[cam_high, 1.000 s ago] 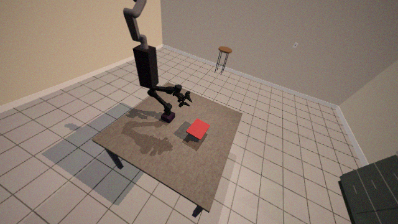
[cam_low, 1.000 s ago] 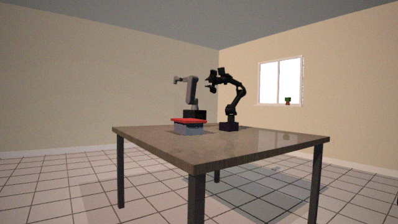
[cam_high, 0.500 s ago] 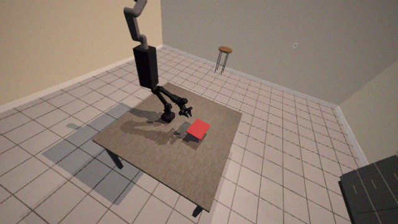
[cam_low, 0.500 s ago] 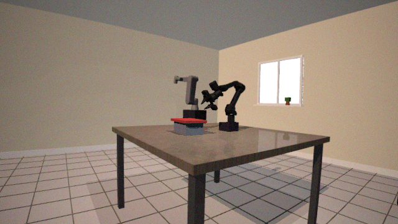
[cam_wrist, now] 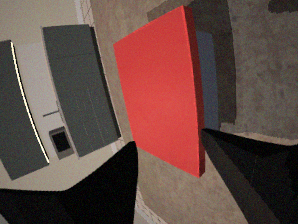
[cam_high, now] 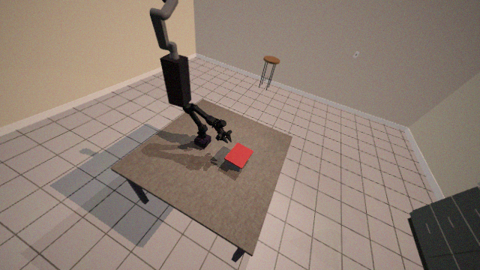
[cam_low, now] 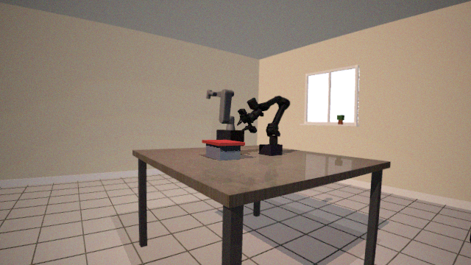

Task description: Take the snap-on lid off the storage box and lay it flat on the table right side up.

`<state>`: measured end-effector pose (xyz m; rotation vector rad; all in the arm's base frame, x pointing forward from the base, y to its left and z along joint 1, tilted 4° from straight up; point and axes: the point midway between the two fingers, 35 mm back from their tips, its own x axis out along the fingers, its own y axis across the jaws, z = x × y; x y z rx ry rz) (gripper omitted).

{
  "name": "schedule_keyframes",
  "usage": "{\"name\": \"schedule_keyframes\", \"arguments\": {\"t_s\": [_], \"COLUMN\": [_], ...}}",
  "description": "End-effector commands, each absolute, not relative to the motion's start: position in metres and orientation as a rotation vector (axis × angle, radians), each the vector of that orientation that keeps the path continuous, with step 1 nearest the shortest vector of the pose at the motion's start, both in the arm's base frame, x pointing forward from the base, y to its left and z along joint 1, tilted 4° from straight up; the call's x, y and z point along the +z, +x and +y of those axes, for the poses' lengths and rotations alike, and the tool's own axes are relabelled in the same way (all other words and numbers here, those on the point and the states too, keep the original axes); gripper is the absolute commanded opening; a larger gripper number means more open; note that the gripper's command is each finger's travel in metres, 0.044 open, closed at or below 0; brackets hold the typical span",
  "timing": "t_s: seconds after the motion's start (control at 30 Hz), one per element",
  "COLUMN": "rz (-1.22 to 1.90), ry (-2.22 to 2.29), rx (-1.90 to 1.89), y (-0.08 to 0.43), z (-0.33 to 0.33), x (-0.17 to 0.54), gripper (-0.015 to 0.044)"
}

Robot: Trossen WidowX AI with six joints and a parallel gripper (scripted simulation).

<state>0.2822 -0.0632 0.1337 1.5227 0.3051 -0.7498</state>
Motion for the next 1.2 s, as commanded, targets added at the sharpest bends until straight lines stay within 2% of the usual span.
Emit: {"name": "schedule_keyframes", "arguments": {"t_s": [0.0,1.17], "rz": [0.334,0.333], "ry": [1.520,1.520], "rx": [-0.777,-0.775], "y": [0.276,0.311], "z": [-0.065,-0.076], "x": [0.089,0.061], "gripper": [0.0235,0.0235]}}
